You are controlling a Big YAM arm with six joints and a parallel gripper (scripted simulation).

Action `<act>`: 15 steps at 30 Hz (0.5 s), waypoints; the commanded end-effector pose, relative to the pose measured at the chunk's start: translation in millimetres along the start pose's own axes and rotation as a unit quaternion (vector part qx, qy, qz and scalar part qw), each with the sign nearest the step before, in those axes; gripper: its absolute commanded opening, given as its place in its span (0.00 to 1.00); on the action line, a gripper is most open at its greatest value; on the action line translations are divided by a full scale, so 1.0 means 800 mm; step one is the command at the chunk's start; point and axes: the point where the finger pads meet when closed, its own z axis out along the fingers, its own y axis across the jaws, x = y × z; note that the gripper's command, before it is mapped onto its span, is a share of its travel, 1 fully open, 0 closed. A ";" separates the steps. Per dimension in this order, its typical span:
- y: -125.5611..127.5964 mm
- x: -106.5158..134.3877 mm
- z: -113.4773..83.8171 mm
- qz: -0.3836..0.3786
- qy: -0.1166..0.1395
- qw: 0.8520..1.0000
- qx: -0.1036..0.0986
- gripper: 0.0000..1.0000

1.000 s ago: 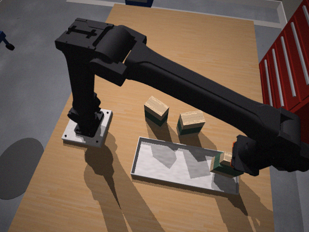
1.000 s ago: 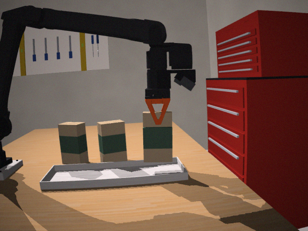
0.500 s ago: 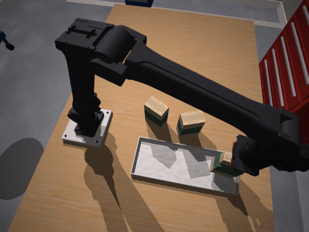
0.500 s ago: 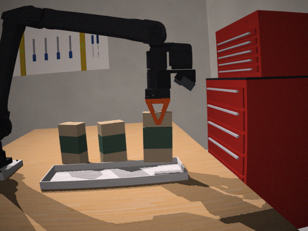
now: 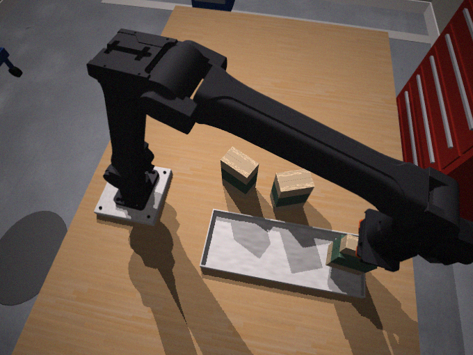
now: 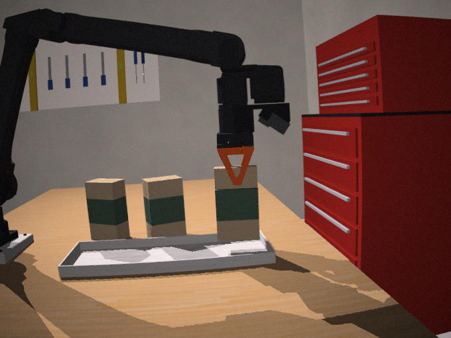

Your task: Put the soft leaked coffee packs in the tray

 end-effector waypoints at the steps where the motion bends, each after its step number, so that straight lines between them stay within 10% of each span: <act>1: 0.007 -0.004 0.019 -0.010 0.001 1.000 -0.001 0.25; 15: 0.006 -0.013 -0.008 -0.009 -0.022 1.000 0.001 0.25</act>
